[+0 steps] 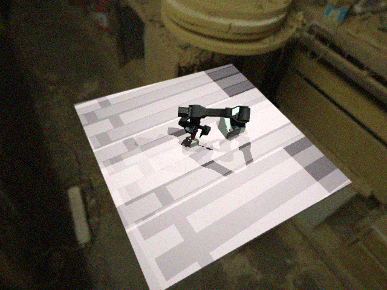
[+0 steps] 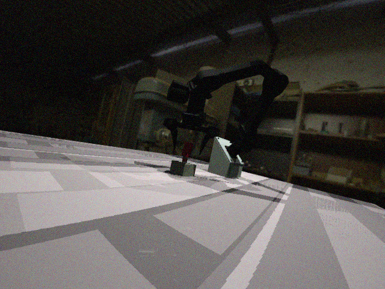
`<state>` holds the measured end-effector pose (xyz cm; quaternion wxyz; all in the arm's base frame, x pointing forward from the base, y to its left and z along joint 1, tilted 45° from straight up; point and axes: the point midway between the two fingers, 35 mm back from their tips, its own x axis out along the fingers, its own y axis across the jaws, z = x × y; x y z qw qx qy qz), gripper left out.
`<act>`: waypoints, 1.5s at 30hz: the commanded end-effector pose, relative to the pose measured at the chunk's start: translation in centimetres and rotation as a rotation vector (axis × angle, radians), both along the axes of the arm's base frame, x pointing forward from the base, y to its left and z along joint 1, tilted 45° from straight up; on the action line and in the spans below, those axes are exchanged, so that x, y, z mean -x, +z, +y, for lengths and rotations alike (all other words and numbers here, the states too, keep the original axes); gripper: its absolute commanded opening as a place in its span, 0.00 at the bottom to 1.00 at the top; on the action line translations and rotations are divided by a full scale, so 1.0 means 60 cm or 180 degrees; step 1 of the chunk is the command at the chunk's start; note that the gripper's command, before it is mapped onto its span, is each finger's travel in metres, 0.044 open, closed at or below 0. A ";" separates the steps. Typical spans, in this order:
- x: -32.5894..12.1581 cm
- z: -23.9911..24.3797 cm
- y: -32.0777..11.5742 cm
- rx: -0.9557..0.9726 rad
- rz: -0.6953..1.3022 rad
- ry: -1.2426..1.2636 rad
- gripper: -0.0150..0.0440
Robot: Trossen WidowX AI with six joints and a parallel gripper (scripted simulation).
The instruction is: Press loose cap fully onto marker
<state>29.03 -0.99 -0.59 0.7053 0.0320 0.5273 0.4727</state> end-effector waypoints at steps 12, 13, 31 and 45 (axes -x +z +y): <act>0.001 -0.083 0.082 0.0021 0.0281 -0.0318 0.87; 0.002 -0.081 0.081 0.0019 0.0489 -0.0532 0.82; 0.005 -0.072 0.075 0.0009 0.1417 -0.1486 0.25; 0.005 -0.061 0.064 0.0008 0.1416 -0.1486 0.25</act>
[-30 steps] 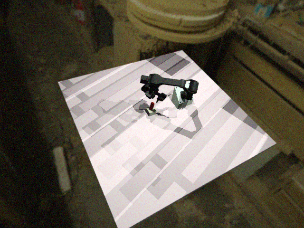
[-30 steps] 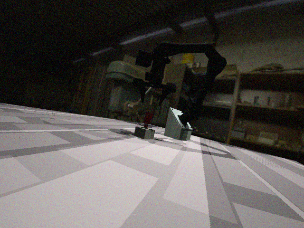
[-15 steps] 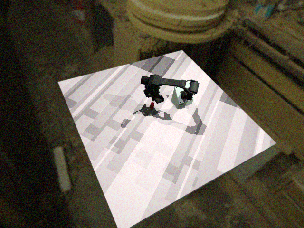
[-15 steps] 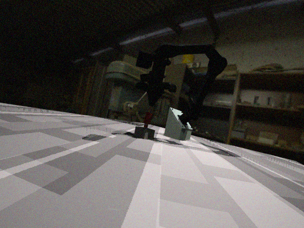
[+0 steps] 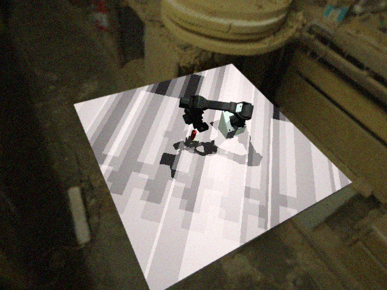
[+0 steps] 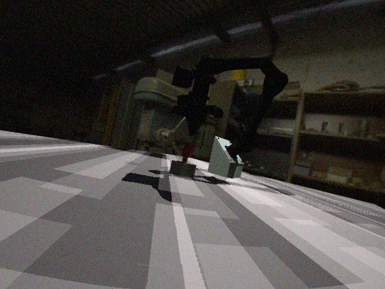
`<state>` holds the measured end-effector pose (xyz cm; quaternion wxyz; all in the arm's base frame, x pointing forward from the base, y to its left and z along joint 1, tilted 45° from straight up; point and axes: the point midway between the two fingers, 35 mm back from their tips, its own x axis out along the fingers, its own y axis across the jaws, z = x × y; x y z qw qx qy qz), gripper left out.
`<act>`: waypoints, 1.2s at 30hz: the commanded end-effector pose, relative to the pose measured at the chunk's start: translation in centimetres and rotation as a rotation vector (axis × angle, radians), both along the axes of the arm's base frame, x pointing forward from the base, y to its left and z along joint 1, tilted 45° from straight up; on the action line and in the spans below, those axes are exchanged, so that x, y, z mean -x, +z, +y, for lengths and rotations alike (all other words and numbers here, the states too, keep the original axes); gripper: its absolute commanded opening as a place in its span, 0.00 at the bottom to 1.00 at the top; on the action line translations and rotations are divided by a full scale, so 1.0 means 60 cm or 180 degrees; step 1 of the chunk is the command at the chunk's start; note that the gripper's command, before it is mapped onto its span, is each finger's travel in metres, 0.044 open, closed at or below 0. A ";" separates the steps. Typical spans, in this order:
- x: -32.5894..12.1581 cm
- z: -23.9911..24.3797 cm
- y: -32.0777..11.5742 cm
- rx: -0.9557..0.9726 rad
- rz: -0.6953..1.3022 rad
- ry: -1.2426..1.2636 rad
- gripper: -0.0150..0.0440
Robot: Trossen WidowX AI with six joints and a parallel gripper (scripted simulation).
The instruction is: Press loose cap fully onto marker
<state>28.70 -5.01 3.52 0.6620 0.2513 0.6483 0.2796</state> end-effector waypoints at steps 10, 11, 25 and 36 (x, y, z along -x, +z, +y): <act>-0.001 0.023 -0.022 -0.0011 0.0000 -0.0014 0.25; -0.001 0.025 -0.024 -0.0011 0.0000 -0.0014 0.25; -0.003 0.033 -0.035 0.0009 -0.0027 -0.0015 0.25; -0.002 -0.068 0.068 0.0015 -0.0012 -0.0017 0.25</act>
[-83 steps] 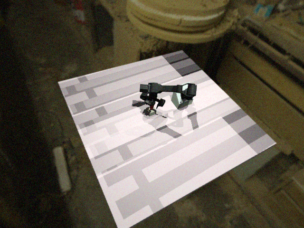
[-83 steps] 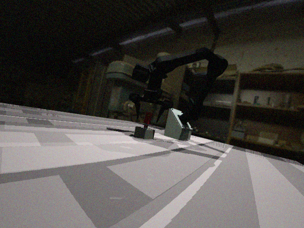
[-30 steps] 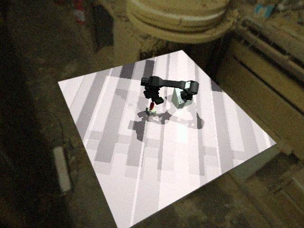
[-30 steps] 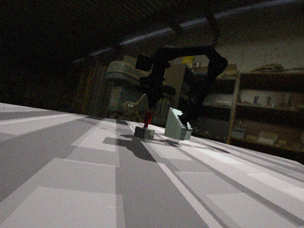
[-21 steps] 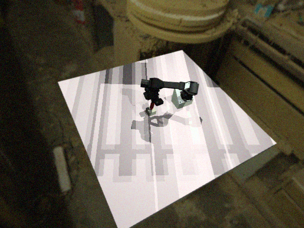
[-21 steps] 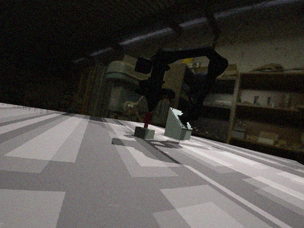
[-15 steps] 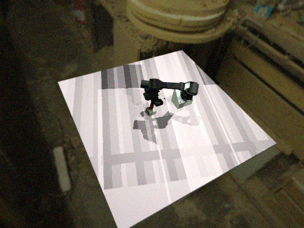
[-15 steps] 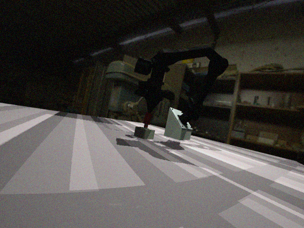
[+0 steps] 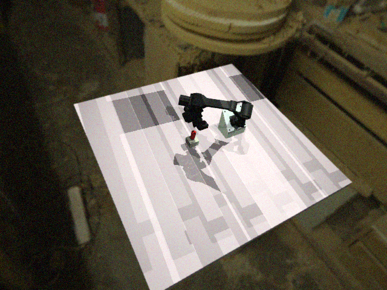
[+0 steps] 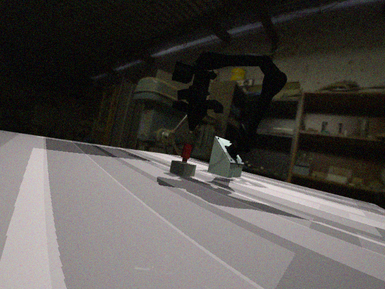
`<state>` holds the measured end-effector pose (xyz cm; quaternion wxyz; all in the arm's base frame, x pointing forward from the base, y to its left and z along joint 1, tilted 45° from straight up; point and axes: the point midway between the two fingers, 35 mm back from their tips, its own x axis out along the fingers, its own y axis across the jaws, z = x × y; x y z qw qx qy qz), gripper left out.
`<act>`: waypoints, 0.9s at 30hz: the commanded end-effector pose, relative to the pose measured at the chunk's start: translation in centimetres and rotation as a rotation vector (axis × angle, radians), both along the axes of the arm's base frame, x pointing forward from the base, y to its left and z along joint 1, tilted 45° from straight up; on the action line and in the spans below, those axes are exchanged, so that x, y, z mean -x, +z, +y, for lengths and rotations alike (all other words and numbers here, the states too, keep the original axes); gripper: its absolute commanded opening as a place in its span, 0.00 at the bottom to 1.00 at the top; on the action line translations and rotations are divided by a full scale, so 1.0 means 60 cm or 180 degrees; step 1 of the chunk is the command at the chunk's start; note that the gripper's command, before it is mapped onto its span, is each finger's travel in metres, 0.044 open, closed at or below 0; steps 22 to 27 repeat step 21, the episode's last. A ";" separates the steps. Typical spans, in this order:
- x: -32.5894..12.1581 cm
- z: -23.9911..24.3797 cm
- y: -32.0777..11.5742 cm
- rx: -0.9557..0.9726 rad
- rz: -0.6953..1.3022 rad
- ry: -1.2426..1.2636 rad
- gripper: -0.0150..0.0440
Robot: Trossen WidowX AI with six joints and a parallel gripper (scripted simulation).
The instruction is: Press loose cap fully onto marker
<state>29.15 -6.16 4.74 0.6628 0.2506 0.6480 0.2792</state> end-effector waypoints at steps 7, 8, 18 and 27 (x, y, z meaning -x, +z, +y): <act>0.006 -0.052 0.050 0.0009 -0.0006 -0.0016 0.34; 0.006 -0.052 0.050 0.0009 -0.0006 -0.0016 0.39; 0.006 -0.052 0.050 0.0009 -0.0006 -0.0016 0.83; 0.006 -0.052 0.050 0.0009 -0.0006 -0.0016 0.97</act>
